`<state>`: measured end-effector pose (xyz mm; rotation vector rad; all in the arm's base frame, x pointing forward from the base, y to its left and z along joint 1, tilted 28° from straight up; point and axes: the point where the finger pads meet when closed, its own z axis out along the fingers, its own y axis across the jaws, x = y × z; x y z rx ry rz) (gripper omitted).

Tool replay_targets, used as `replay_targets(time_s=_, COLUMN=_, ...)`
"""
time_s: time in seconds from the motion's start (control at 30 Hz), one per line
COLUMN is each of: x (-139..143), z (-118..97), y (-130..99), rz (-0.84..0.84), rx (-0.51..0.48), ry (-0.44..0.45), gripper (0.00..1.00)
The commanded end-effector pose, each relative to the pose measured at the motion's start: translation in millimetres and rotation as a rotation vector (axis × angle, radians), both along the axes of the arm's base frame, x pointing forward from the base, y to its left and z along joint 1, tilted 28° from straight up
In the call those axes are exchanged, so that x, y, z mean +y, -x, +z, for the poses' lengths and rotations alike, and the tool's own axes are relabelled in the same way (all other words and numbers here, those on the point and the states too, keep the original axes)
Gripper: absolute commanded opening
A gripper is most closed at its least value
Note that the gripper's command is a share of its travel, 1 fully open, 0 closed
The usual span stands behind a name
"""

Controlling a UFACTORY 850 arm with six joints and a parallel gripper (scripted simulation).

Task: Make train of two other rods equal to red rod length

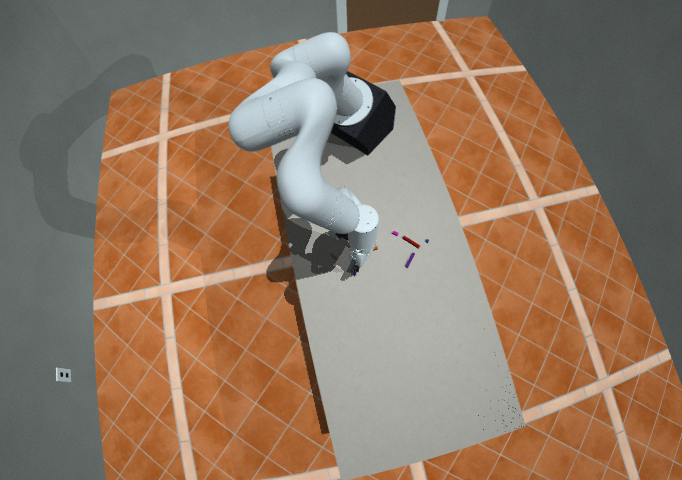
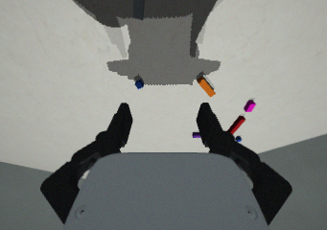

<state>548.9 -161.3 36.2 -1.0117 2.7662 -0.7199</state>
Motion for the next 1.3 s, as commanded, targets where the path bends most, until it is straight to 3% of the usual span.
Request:
replay_targets(time_s=0.0, x=0.1, z=0.6, y=-0.5, rz=0.000, rx=-0.001, ry=0.000, gripper=1.00)
replay_targets(time_s=0.9, x=0.1, z=0.5, y=-0.3, rz=0.010, rx=0.003, ry=0.003, gripper=1.00)
replay_targets(time_s=1.27, x=0.0, z=-0.9, y=4.0, rz=0.250, rx=0.112, ry=0.074, gripper=1.00)
